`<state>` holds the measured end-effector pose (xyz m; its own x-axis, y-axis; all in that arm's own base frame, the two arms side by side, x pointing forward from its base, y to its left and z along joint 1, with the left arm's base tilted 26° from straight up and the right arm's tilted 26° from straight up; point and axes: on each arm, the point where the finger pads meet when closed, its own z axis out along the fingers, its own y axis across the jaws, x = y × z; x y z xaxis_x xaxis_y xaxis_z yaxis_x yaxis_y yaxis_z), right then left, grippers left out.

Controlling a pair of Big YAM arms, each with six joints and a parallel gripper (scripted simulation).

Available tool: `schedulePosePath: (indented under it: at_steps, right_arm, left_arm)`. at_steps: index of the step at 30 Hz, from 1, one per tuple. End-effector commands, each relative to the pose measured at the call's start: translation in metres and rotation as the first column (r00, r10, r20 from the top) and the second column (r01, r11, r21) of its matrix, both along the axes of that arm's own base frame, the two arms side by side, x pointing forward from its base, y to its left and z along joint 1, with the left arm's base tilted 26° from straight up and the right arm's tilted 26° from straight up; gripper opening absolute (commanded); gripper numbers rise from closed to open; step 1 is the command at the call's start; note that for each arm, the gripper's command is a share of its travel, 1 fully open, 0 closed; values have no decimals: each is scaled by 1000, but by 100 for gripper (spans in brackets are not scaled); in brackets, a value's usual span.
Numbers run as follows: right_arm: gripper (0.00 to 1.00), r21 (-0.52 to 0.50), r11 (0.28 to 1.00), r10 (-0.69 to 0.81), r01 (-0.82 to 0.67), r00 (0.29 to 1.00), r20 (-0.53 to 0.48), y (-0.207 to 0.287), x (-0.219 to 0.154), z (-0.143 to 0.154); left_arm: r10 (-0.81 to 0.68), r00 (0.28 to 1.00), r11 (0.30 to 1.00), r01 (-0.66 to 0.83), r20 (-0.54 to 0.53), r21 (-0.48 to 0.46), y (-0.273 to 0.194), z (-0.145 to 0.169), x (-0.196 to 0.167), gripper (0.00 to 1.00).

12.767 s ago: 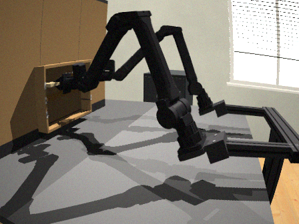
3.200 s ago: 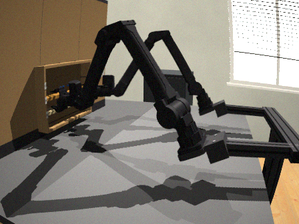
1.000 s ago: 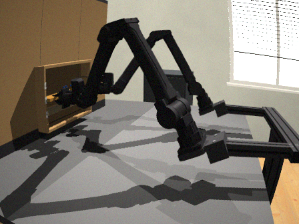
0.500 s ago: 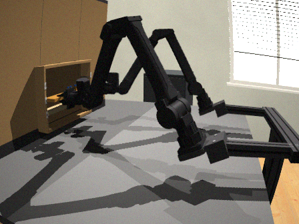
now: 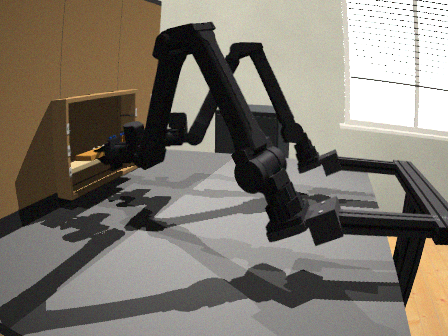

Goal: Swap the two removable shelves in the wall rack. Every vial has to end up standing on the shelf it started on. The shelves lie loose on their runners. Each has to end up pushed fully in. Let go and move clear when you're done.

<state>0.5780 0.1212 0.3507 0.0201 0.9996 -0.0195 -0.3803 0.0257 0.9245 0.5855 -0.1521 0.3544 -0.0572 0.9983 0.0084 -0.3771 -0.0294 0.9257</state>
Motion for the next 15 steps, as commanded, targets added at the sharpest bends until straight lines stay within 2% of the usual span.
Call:
schedulePosePath:
  at_steps: [1,15]
  right_arm:
    - [12,15,1000,-3,2,994,113,0,-25,49]
    - [12,16,1000,-3,1,990,139,0,-35,59]
  left_arm:
    - [-9,993,1000,11,120,-11,-6,53,-26,12]
    - [-11,989,1000,13,145,-13,-6,62,-36,12]
